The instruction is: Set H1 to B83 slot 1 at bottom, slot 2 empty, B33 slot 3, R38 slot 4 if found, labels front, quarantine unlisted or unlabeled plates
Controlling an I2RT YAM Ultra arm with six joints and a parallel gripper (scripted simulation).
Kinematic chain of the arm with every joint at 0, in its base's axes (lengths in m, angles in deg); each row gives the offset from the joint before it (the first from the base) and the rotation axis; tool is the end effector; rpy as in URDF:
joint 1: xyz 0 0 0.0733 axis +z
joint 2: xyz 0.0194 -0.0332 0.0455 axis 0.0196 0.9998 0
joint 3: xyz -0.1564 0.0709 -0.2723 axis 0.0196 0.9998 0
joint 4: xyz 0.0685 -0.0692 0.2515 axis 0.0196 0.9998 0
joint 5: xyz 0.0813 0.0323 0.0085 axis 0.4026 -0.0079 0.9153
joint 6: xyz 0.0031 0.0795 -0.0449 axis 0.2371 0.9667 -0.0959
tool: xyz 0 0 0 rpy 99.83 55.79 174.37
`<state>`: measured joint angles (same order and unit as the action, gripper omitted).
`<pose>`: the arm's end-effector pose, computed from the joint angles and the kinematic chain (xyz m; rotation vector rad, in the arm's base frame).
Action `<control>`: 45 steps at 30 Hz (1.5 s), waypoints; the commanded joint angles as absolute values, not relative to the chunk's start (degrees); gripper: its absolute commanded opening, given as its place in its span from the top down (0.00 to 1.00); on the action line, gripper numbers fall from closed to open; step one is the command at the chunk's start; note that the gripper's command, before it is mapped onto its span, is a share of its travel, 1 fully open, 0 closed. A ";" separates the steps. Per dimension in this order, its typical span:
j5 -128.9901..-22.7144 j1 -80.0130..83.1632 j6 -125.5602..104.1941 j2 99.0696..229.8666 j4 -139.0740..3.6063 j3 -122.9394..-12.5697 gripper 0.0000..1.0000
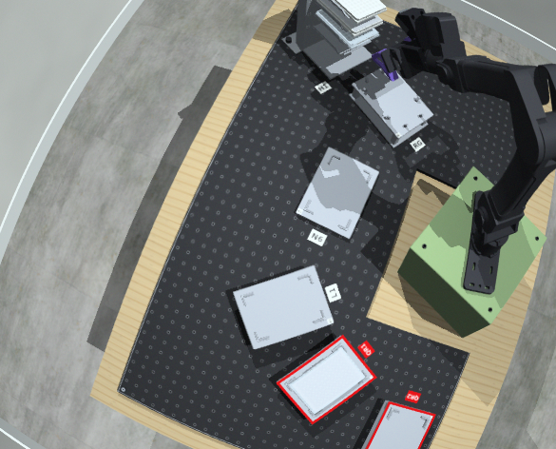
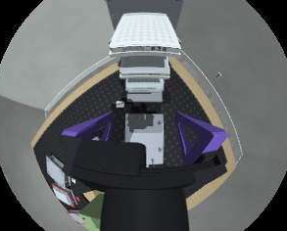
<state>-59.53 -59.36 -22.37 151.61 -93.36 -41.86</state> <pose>0.1968 -0.2978 0.1865 0.7914 2.1166 -0.3502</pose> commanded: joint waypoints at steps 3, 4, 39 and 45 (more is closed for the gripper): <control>-60.22 -58.27 -21.62 153.70 -93.60 -45.31 0.00; -60.31 -58.16 -21.55 154.03 -93.68 -45.65 0.00; -59.97 -58.71 -21.88 153.05 -93.60 -44.49 0.00; -59.97 -58.71 -21.88 153.05 -93.60 -44.49 0.00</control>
